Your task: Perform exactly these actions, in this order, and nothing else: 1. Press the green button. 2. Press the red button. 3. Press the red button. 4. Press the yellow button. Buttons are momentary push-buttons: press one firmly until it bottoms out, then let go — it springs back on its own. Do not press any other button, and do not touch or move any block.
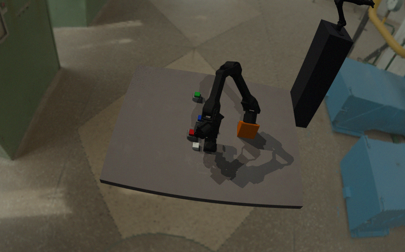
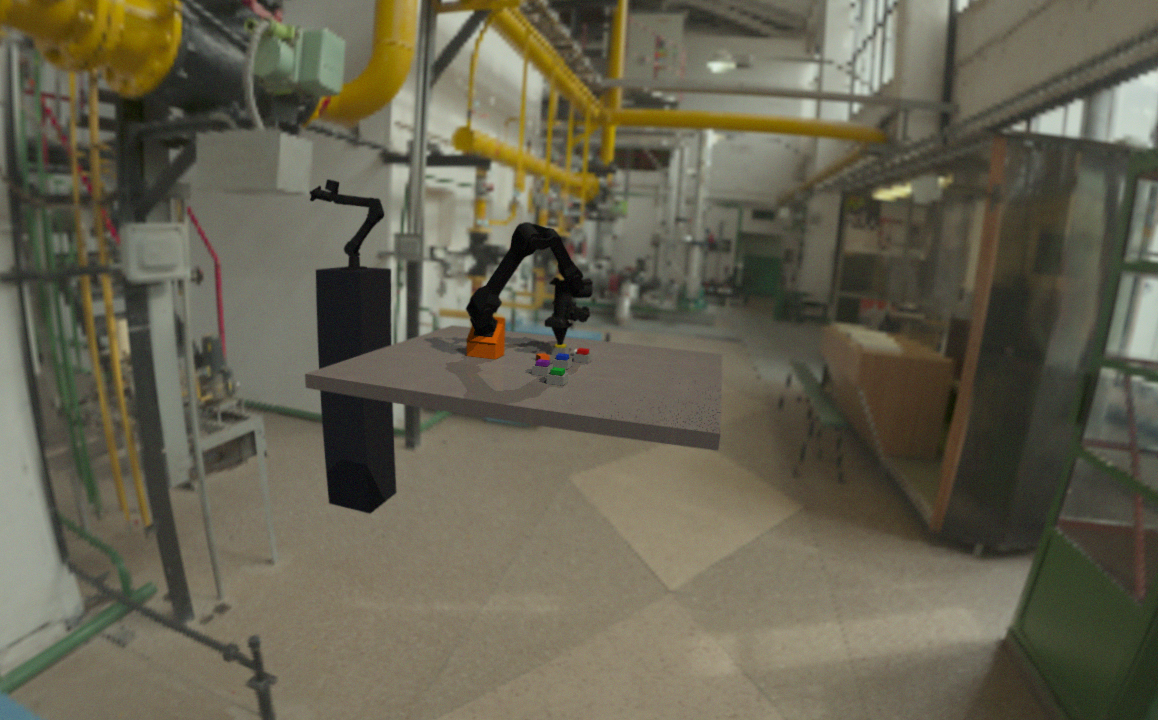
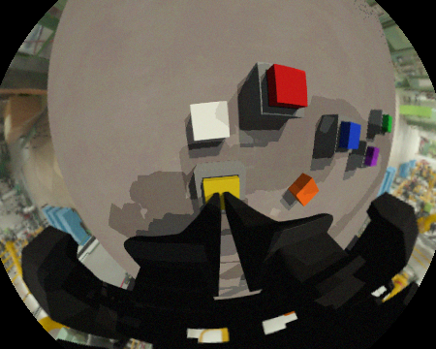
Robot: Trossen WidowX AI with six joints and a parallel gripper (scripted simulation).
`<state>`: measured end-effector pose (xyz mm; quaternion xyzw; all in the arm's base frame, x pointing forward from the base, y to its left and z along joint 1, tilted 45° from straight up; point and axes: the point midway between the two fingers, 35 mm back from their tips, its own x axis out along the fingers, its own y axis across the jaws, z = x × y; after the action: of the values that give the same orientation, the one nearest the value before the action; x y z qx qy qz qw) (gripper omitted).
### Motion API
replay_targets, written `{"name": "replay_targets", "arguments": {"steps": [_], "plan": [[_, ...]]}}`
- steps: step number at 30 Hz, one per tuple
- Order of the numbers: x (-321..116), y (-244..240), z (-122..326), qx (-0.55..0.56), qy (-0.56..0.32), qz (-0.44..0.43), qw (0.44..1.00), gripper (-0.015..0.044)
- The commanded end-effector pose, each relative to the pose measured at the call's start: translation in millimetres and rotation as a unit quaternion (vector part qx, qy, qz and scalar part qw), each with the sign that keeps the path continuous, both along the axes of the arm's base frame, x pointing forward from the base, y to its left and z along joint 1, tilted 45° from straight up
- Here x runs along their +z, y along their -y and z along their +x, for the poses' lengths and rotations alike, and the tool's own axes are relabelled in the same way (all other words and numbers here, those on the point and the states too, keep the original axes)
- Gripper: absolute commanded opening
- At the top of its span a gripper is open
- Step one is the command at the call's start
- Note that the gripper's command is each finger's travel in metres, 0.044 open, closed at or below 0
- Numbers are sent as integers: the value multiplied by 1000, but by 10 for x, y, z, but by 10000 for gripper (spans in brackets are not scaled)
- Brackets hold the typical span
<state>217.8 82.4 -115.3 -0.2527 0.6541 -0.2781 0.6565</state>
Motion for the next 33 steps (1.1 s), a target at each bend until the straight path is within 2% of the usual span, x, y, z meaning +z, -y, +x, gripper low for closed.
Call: {"name": "replay_targets", "arguments": {"steps": [1, 9, 13, 18, 29, 33], "plan": [[-1, 8, 3, 2, 0, -2, 1000, 20], [-1, 8, 3, 2, 0, -2, 1000, 20], [210, -204, 6, 2, 0, -1, 1000, 20], [229, -221, 5, 2, 0, -1, 1000, 20], [279, -1012, 306, 2, 0, 2, 1000, 309], [285, -1064, 317, 2, 0, 2, 1000, 400]]}}
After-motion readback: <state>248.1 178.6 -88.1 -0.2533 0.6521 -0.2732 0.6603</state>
